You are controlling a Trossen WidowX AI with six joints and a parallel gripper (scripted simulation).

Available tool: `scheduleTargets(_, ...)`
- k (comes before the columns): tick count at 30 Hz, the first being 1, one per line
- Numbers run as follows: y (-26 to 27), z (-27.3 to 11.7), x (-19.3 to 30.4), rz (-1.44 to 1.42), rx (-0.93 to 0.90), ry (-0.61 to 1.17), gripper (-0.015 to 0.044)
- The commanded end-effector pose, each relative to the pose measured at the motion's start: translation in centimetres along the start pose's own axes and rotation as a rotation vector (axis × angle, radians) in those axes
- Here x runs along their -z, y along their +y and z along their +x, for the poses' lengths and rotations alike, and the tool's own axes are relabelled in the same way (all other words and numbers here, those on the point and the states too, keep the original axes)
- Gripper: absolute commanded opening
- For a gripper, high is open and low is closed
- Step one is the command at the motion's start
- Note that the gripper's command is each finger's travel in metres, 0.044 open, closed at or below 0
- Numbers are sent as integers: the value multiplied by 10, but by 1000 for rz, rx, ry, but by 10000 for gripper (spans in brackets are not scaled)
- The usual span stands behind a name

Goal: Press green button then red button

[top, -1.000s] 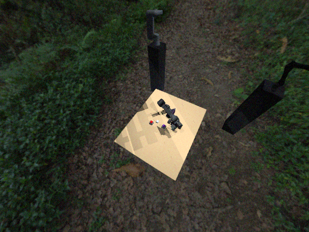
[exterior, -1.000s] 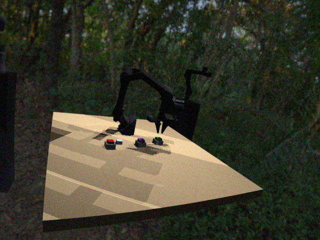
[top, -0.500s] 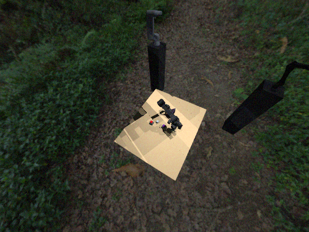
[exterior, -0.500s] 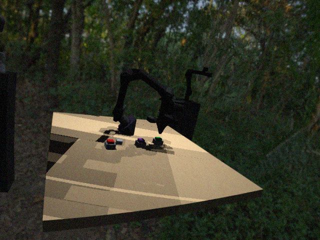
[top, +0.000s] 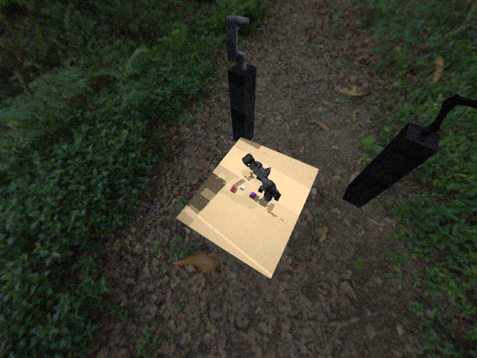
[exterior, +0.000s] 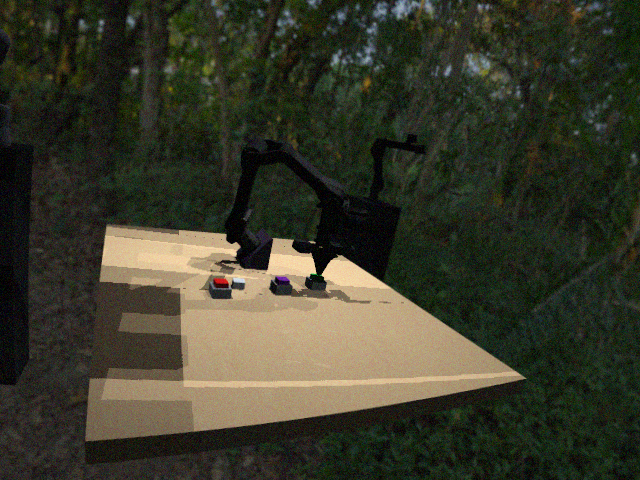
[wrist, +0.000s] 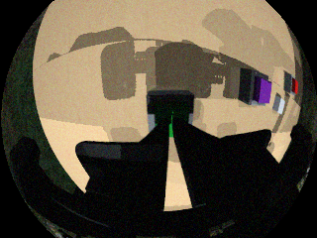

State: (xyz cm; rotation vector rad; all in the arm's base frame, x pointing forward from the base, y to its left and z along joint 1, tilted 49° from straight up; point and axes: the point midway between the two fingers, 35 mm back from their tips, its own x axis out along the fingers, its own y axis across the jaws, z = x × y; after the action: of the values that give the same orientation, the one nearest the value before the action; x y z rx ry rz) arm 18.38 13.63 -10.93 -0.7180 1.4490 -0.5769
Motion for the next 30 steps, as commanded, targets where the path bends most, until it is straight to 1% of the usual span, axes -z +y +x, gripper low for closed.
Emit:
scheduleTargets(1, -2, 10, 3, -9, 12, 4, 20)
scheduleTargets(25, -3, 12, 3, -9, 12, 4, 20)
scheduleTargets(29, -2, -19, 3, -9, 11, 4, 20)
scheduleTargets(30, -2, -22, 3, -10, 11, 4, 20)
